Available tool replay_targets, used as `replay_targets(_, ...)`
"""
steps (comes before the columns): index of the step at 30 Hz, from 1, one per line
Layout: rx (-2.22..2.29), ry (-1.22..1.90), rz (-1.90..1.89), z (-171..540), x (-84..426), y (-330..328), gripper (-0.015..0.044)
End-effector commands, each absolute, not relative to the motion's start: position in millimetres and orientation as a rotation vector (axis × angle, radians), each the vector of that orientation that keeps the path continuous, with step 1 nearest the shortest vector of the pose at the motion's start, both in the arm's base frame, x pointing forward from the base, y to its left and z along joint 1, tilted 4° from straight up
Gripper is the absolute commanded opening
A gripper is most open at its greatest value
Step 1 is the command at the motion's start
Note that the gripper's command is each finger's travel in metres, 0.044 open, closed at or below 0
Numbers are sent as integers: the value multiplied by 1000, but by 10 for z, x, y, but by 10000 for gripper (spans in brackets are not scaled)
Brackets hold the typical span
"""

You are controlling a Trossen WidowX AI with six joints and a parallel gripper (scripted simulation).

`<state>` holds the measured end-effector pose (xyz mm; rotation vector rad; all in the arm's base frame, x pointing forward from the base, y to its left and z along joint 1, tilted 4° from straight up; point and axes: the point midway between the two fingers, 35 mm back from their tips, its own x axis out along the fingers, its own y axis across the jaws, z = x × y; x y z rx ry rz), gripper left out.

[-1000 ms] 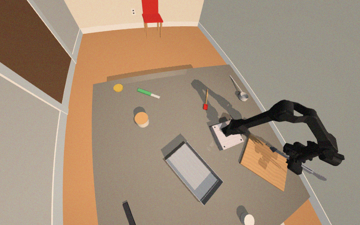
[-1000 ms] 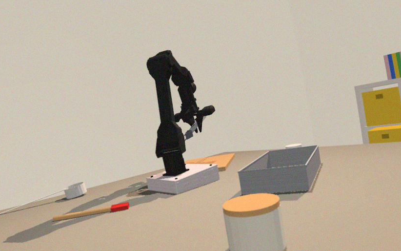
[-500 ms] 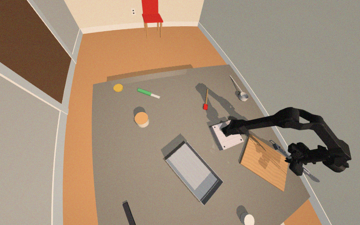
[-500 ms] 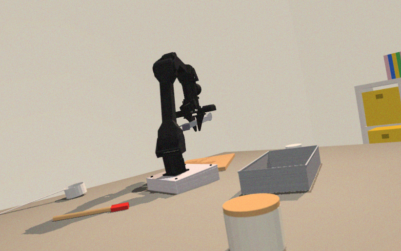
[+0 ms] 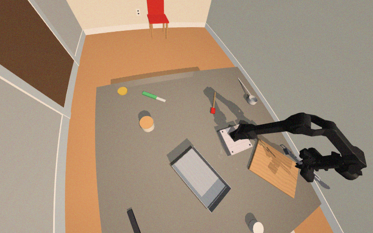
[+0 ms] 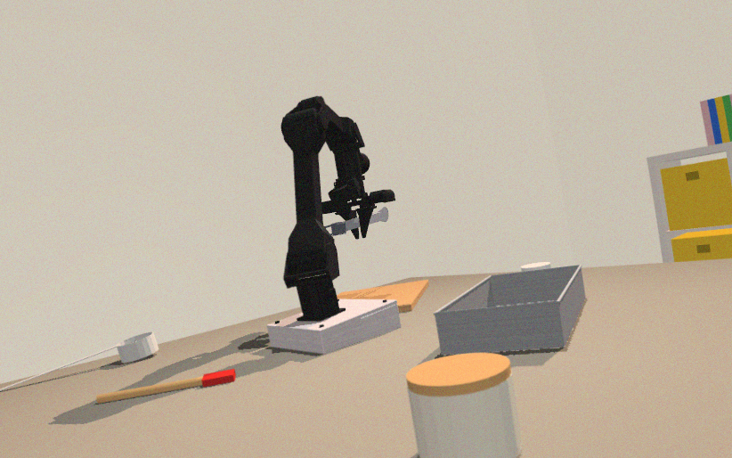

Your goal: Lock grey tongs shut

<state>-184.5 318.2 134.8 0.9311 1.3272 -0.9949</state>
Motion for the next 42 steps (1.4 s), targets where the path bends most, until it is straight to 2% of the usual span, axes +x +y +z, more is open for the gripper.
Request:
replay_targets(1, 933, 1331, -1001, 1316, -1857, 3193, -150)
replay_targets(42, 933, 1331, -1000, 642, -1889, 3204, -150)
